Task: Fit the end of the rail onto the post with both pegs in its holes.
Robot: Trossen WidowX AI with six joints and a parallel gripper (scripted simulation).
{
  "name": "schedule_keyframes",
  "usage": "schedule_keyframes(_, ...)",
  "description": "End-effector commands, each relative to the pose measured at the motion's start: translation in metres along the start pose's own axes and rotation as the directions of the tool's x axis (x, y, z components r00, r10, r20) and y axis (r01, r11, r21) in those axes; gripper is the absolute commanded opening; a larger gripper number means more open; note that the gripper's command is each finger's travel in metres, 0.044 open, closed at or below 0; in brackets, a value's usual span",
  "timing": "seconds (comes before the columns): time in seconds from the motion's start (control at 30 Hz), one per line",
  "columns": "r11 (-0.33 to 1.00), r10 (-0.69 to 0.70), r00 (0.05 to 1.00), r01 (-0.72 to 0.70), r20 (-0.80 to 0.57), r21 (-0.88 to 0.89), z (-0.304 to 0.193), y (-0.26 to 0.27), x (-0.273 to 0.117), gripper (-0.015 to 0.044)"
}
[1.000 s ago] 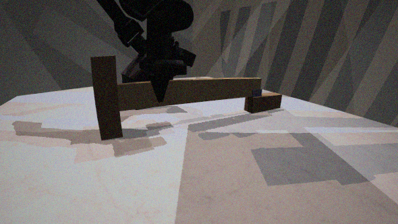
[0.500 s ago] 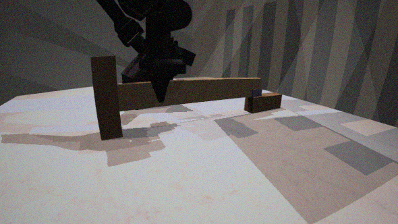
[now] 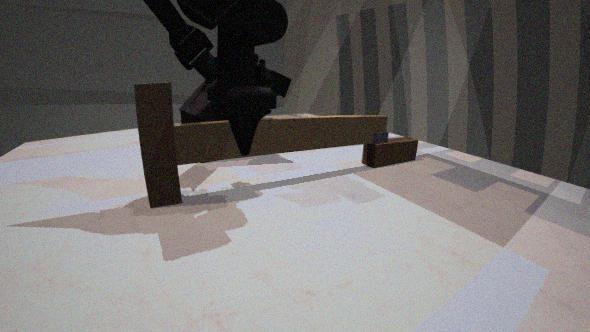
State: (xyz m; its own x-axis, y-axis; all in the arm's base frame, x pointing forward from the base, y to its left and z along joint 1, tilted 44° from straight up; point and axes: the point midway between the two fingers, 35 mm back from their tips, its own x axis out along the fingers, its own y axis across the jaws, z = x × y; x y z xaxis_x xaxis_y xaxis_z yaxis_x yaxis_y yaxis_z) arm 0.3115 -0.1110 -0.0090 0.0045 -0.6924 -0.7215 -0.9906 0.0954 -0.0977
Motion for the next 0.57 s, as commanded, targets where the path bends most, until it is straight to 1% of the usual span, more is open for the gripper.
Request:
schedule_keyframes(0.0,1.000,-0.015,1.000,0.015,-0.002,-0.009,0.0226,-0.0013,-0.0208,0.0440)
schedule_keyframes(0.07,1.000,-0.017,1.000,0.017,-0.004,-0.009,0.0292,-0.0006,-0.0275,0.0440)
schedule_keyframes(0.53,1.000,-0.017,1.000,0.017,-0.004,-0.009,0.0292,-0.0006,-0.0275,0.0440)
